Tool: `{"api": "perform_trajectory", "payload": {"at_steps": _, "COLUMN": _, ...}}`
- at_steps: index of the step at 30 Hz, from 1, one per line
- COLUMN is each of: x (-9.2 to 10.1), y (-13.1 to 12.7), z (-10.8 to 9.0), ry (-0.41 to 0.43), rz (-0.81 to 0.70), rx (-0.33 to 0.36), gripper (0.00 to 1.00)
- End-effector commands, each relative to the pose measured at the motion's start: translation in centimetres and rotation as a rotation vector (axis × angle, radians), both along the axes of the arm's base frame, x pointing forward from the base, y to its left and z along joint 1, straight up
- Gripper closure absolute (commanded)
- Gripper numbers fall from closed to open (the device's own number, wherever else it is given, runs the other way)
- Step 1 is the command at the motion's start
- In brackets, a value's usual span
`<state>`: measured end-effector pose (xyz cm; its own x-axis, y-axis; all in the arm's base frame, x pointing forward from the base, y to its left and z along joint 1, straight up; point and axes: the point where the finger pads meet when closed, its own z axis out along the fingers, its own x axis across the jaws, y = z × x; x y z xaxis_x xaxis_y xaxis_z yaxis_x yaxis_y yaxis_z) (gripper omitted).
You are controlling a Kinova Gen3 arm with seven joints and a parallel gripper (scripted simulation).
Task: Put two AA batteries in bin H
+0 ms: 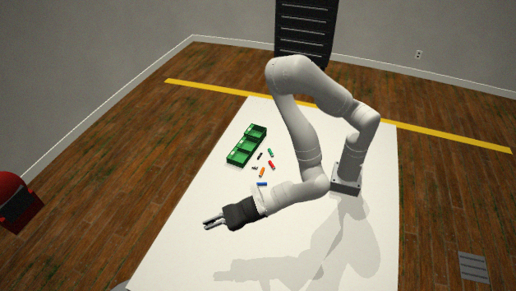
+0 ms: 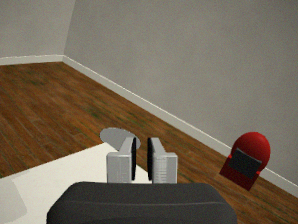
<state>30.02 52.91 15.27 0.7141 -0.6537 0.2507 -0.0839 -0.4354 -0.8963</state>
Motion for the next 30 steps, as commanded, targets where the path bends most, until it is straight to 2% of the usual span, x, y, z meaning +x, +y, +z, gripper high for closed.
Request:
{"api": "perform_trajectory", "payload": {"at_steps": 1, "x": 1.8, "y": -1.1, "z": 0.4, "ry": -0.006, "rz": -0.02, "rx": 0.003, "gripper": 0.69}}
{"api": "perform_trajectory", "payload": {"at_steps": 2, "x": 1.8, "y": -1.1, "z": 0.4, "ry": -0.006, "rz": -0.02, "rx": 0.003, "gripper": 0.69}}
{"api": "perform_trajectory", "payload": {"at_steps": 5, "x": 3.8, "y": -2.7, "z": 0.5, "ry": 0.01, "rz": -0.149, "rx": 0.007, "gripper": 0.69}}
{"api": "perform_trajectory", "payload": {"at_steps": 8, "x": 5.6, "y": -4.2, "z": 0.6, "ry": 0.01, "rz": -0.149, "rx": 0.007, "gripper": 0.69}}
{"api": "perform_trajectory", "payload": {"at_steps": 13, "x": 6.2, "y": -4.8, "z": 0.7, "ry": 0.017, "rz": -0.199, "rx": 0.01, "gripper": 0.69}}
{"api": "perform_trajectory", "payload": {"at_steps": 15, "x": 7.4, "y": -5.9, "z": 0.8, "ry": 0.028, "rz": -0.279, "rx": 0.016, "gripper": 0.69}}
{"api": "perform_trajectory", "payload": {"at_steps": 18, "x": 9.0, "y": -7.5, "z": 0.9, "ry": 0.027, "rz": -0.279, "rx": 0.016, "gripper": 0.69}}
{"api": "perform_trajectory", "payload": {"at_steps": 19, "x": 9.0, "y": -7.5, "z": 0.9, "ry": 0.027, "rz": -0.279, "rx": 0.016, "gripper": 0.69}}
{"api": "perform_trajectory", "payload": {"at_steps": 22, "x": 10.6, "y": -9.5, "z": 1.0, "ry": 0.046, "rz": -0.41, "rx": 0.03, "gripper": 0.69}}
{"api": "perform_trajectory", "payload": {"at_steps": 24, "x": 11.6, "y": -10.8, "z": 1.1, "ry": 0.046, "rz": -0.41, "rx": 0.03, "gripper": 0.69}}
{"api": "perform_trajectory", "payload": {"at_steps": 26, "x": 11.9, "y": -11.2, "z": 1.2, "ry": 0.046, "rz": -0.41, "rx": 0.03, "gripper": 0.69}}
{"api": "perform_trajectory", "payload": {"at_steps": 28, "x": 12.8, "y": -12.6, "z": 1.3, "ry": 0.061, "rz": -0.507, "rx": 0.045, "gripper": 0.69}}
{"api": "perform_trajectory", "payload": {"at_steps": 30, "x": 12.8, "y": -12.6, "z": 1.3, "ry": 0.061, "rz": -0.507, "rx": 0.045, "gripper": 0.69}}
